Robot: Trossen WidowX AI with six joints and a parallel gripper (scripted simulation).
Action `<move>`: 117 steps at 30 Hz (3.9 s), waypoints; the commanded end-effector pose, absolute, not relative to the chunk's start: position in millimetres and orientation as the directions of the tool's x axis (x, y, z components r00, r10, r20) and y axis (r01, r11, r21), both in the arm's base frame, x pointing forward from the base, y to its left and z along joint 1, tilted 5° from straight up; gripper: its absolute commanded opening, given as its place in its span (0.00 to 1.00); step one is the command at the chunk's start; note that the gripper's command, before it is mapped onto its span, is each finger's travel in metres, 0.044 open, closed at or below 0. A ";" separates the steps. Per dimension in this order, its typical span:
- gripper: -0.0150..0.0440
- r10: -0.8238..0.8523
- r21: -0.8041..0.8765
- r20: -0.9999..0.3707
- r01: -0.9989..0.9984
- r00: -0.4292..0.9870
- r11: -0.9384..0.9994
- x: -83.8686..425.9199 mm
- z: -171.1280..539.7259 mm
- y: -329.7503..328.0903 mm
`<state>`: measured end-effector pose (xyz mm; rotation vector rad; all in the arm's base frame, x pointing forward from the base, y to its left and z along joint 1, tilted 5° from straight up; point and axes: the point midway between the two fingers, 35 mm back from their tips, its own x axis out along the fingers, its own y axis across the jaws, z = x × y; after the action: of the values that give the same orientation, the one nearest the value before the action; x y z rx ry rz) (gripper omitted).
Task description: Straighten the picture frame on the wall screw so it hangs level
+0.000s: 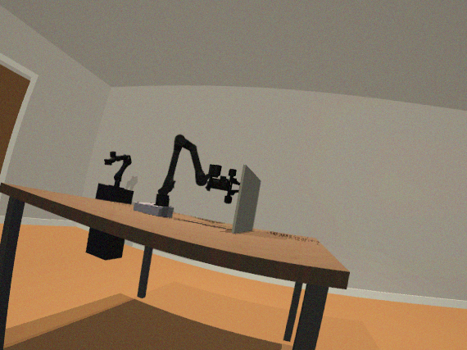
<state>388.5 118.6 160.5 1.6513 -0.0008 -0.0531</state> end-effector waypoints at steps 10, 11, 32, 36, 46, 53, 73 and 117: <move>0.25 -0.036 0.996 -0.019 0.016 0.999 -0.088 388.6 160.9 118.7; 0.25 -0.036 0.996 -0.019 0.016 0.999 -0.088 388.6 160.5 118.7; 0.25 -0.033 0.997 -0.031 0.029 0.999 -0.077 388.5 155.8 119.2; 0.25 -0.033 0.997 -0.031 0.029 0.999 -0.066 388.5 155.8 119.2; 0.25 -0.034 0.999 -0.032 0.032 0.999 0.022 388.6 156.6 119.4; 0.25 -0.035 0.997 -0.032 0.034 0.999 0.064 388.6 157.2 119.5; 0.69 -0.035 0.999 -0.030 0.030 0.999 -0.018 337.0 157.0 127.2; 0.69 -0.036 0.996 -0.036 0.033 0.999 -0.088 206.3 196.3 113.6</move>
<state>206.4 114.4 196.4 1.6562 0.0020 -0.0536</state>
